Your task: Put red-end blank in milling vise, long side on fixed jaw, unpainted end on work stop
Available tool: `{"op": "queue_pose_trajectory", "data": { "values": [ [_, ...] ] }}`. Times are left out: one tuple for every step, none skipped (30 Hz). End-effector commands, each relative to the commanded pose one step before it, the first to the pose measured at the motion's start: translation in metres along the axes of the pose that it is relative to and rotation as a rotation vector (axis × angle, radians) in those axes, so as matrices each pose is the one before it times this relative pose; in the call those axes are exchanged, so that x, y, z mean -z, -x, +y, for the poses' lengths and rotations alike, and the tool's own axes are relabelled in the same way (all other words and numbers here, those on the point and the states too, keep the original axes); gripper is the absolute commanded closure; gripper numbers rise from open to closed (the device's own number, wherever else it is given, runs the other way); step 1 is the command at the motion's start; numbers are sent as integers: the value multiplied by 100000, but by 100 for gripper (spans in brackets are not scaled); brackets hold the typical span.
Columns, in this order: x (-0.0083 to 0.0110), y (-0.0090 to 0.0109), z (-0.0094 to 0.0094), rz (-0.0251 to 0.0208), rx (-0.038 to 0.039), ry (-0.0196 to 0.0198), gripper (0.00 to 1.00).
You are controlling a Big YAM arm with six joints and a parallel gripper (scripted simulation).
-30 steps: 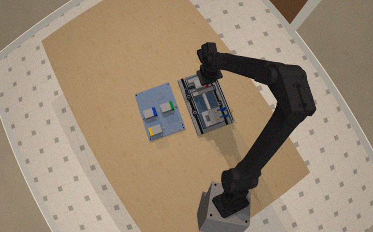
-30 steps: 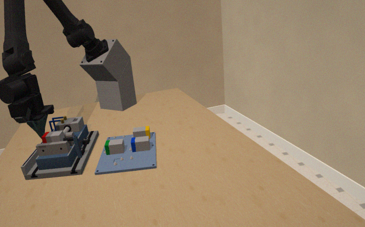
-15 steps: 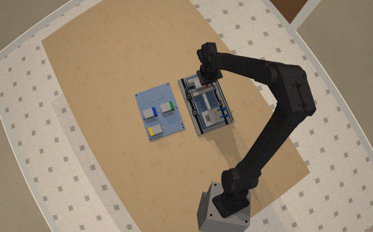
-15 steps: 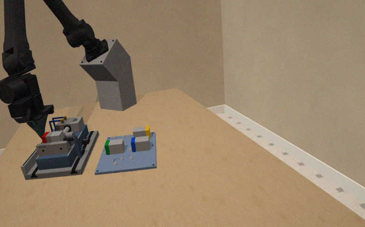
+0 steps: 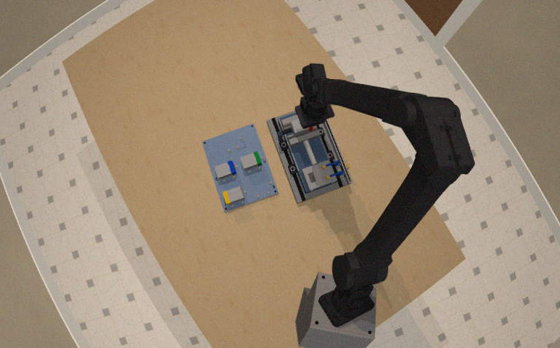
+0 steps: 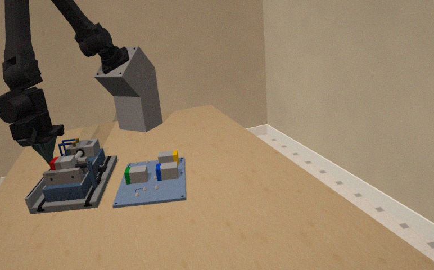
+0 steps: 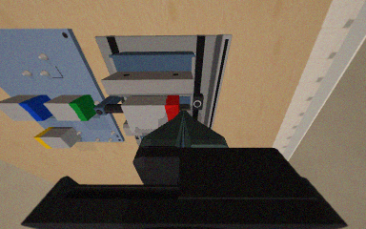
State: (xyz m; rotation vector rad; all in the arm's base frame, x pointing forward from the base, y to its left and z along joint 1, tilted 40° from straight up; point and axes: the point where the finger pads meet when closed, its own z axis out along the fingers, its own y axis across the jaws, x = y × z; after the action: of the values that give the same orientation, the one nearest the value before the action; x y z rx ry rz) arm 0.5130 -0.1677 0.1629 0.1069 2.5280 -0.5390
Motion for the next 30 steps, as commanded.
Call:
{"op": "queue_pose_trajectory", "data": {
  "values": [
    [-345,641,1467,-1398,1491,1511,100],
    [20,67,-50,-122,206,22,100],
    [26,86,-65,-157,265,28,100],
    [31,104,-80,-191,324,29,100],
    [77,143,-127,-292,285,-76,100],
    [129,187,-164,-423,-57,-111,100],
    [0,0,0,0,0,0,100],
    [0,0,0,0,0,0,100],
    [73,93,-474,-201,-1097,-425,100],
    [44,39,-640,-25,-241,-581,100],
    [48,37,-678,-26,-805,-618,100],
    [125,150,-376,-258,-355,-291,100],
    [169,211,-208,-387,-104,-109,100],
    [115,65,-154,-122,-29,-39,100],
    [99,15,-135,-39,-6,-17,100],
    [95,14,-130,-37,-5,-16,100],
    [91,13,-123,-36,-5,-16,100],
    [80,9,-112,-19,-1,-18,100],
    [71,7,-101,-13,0,-17,100],
    [63,6,-89,-12,0,-16,100],
    [8,-136,-25,234,66,49,100],
    [18,-76,-34,131,37,21,100],
    [29,-13,-44,22,-176,-10,100],
    [0,0,0,0,0,0,100],
    [0,0,0,0,0,0,100],
    [168,243,507,-475,243,549,100],
    [15,17,-93,-27,-22,-66,100],
    [5,2,-74,9,-17,-102,100],
    [2,0,-32,7,-7,-53,100],
    [1,1,-4,-1,-1,-3,100]
  ]
}}
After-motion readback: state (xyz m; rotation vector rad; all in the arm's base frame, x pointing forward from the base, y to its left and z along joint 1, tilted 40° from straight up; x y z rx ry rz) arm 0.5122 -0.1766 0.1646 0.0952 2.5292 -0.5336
